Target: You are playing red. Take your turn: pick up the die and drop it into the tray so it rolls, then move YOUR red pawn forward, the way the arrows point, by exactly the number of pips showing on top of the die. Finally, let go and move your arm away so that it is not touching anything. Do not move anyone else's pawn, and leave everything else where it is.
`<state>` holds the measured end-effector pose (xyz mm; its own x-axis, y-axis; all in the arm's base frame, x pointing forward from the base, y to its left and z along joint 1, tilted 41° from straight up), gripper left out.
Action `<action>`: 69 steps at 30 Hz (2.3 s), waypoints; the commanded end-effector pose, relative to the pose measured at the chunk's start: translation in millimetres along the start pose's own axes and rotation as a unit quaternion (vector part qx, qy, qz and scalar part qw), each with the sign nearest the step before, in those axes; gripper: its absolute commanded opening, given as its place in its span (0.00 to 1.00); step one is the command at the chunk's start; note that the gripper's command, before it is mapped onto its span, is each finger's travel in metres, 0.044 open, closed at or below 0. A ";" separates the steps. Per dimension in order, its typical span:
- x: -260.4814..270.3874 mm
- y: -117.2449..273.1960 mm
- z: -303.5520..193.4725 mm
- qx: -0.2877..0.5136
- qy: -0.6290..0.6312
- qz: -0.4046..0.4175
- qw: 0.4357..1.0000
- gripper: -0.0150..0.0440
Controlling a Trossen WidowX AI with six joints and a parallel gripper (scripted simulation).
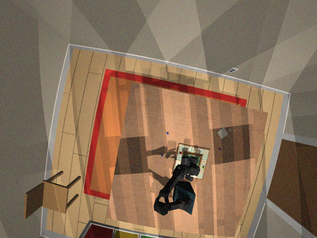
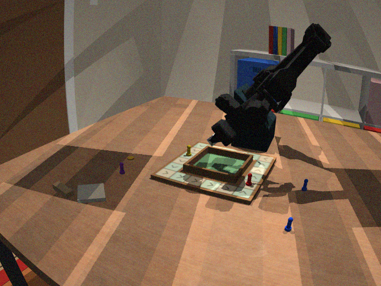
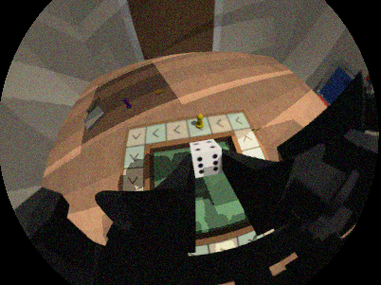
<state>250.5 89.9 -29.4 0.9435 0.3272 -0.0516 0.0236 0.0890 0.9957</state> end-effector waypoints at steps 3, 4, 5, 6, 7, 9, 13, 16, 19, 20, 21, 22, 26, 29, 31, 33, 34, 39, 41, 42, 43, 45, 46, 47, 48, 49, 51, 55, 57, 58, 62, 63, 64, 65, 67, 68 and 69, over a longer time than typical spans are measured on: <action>3.5 19.2 3.2 -0.026 -0.008 0.008 1.000 0.25; 5.9 32.4 5.1 -0.026 -0.008 0.008 1.000 0.25; 7.9 41.7 5.7 -0.026 -0.008 0.008 1.000 0.25; 8.5 44.8 5.9 -0.026 -0.008 0.008 1.000 0.25; 8.5 44.8 5.9 -0.026 -0.008 0.008 1.000 0.25; 7.6 44.2 5.7 -0.026 -0.008 0.008 1.000 0.25; 5.8 43.1 5.5 -0.026 -0.008 0.008 1.000 0.25; 7.0 44.0 5.4 -0.026 -0.008 0.008 1.000 0.25; 7.0 44.0 5.4 -0.026 -0.008 0.008 1.000 0.25; 7.0 44.0 5.4 -0.026 -0.008 0.008 1.000 0.25; 7.0 44.0 5.4 -0.026 -0.008 0.008 1.000 0.25; 7.0 44.0 5.4 -0.026 -0.008 0.008 1.000 0.25; 5.8 42.8 4.8 -0.023 -0.004 0.006 1.000 0.25; 5.8 42.8 4.8 -0.023 -0.004 0.006 1.000 0.25; 5.8 42.8 4.8 -0.023 -0.004 0.006 1.000 0.25; 5.8 42.8 4.8 -0.023 -0.004 0.006 1.000 0.25; 5.8 42.8 4.8 -0.023 -0.004 0.006 1.000 0.25; 5.8 42.8 4.8 -0.023 -0.004 0.006 1.000 0.48; 5.8 42.8 4.8 -0.023 -0.004 0.006 1.000 0.57; 5.8 42.8 4.8 -0.023 -0.004 0.006 1.000 0.61; 5.7 45.0 7.1 -0.024 -0.005 0.006 1.000 0.65; 3.9 61.7 24.4 -0.025 -0.007 0.008 1.000 0.74; 2.5 68.4 31.3 -0.026 -0.008 0.008 1.000 0.79; 2.0 70.6 33.5 -0.027 -0.008 0.008 1.000 0.83; 2.0 70.6 33.5 -0.027 -0.008 0.008 1.000 0.88; 2.0 70.6 33.5 -0.027 -0.008 0.008 1.000 0.92; 2.0 70.6 33.5 -0.027 -0.008 0.008 1.000 1.00; 0.7 57.0 32.6 0.039 0.000 -0.009 0.999 1.00; -0.4 41.1 31.2 0.137 0.007 -0.018 0.990 1.00; -0.5 34.8 30.8 0.186 0.009 -0.015 0.982 1.00; 2.8 20.0 34.4 0.359 0.000 0.039 0.932 1.00; 3.6 19.0 35.6 0.378 -0.002 0.050 0.924 1.00; 3.8 18.8 36.0 0.385 -0.003 0.054 0.921 1.00; 3.8 18.8 36.0 0.385 -0.003 0.054 0.921 1.00; 3.8 18.8 36.0 0.385 -0.003 0.054 0.921 1.00; 3.8 18.8 36.0 0.385 -0.003 0.054 0.921 1.00; 3.8 18.8 36.0 0.385 -0.003 0.054 0.921 1.00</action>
<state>264.1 59.5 -7.9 0.9523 0.3052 0.0039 0.1787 -0.5680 0.8034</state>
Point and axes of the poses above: the point midway between the two fingers, 35 mm back from their tips, its own y axis back along the fingers, its own x axis across the jaws, z = x × y, the point moved 2 cm from there along y, back along the fingers, and after that the axes turned 6 degrees about y, right-handed, at the moved point
